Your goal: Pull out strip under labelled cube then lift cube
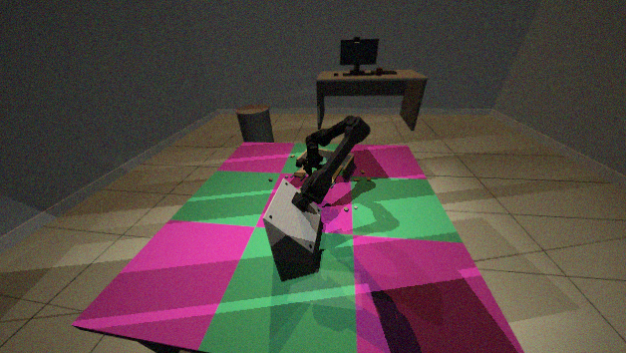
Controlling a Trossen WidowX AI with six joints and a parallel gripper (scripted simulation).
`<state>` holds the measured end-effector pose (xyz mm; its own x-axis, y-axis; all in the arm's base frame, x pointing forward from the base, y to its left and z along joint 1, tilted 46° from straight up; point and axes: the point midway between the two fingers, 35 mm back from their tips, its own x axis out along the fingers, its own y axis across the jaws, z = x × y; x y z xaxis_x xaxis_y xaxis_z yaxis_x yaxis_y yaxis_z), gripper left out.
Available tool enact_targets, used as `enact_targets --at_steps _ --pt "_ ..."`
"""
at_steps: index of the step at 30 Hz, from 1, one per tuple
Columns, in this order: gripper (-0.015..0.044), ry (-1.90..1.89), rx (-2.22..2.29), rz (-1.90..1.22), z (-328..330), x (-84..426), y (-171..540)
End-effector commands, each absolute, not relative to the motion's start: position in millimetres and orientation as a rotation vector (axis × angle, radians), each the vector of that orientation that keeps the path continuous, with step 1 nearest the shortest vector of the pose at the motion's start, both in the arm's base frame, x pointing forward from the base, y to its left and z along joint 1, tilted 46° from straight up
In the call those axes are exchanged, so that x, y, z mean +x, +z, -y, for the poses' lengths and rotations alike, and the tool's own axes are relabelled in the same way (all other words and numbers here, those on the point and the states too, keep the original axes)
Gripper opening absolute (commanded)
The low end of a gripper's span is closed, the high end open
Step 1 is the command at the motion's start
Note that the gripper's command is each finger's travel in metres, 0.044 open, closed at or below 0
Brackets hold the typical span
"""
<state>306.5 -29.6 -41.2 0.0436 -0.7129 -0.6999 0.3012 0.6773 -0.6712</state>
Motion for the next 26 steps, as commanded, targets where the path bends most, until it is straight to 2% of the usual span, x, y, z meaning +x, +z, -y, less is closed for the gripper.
enact_targets --at_steps 1,26 --pt "0.0000 -0.797 -0.380 -1.300 18 306 -30" --pt "0.0000 -0.797 -0.380 -1.300 3 304 -15"
